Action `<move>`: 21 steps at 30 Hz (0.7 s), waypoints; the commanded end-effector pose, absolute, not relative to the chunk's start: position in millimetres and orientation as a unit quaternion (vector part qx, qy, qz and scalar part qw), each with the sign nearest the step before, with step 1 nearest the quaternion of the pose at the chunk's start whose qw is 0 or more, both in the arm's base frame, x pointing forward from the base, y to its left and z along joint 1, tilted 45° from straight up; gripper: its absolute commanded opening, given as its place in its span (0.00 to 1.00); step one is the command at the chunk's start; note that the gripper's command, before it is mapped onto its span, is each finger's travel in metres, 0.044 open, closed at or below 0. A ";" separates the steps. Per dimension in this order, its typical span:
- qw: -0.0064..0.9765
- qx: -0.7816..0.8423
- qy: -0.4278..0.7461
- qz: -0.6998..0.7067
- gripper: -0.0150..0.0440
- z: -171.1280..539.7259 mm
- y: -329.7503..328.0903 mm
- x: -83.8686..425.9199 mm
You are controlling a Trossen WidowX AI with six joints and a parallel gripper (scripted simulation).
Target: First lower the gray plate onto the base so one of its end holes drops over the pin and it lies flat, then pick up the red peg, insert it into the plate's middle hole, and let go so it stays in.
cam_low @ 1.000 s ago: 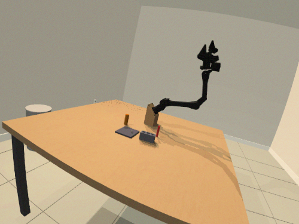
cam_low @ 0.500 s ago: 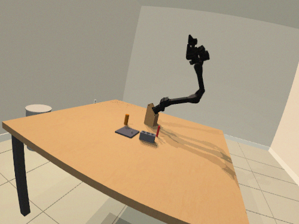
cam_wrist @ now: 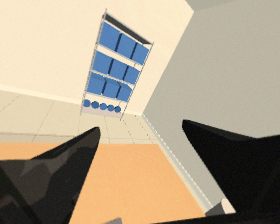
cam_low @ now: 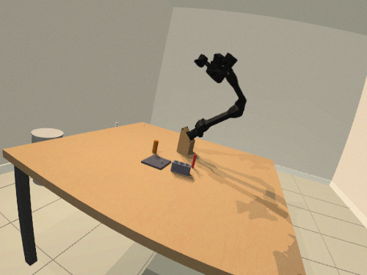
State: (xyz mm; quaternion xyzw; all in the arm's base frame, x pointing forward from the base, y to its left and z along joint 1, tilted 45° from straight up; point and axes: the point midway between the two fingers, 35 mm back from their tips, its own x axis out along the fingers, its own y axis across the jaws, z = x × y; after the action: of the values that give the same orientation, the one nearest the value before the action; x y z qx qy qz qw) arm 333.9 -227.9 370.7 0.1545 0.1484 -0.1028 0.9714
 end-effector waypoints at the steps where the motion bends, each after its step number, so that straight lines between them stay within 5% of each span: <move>1: 0.922 0.299 0.239 -0.055 1.00 314.2 -192.2 368.3; 10: 0.703 0.539 0.462 -0.046 1.00 207.2 -87.3 396.8; 21: 0.330 0.618 0.682 -0.210 1.00 121.1 41.6 360.2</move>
State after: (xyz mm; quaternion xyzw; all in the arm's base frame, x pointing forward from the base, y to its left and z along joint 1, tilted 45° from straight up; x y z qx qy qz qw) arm 374.3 9.9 138.6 0.6189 0.6371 -0.1488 0.4346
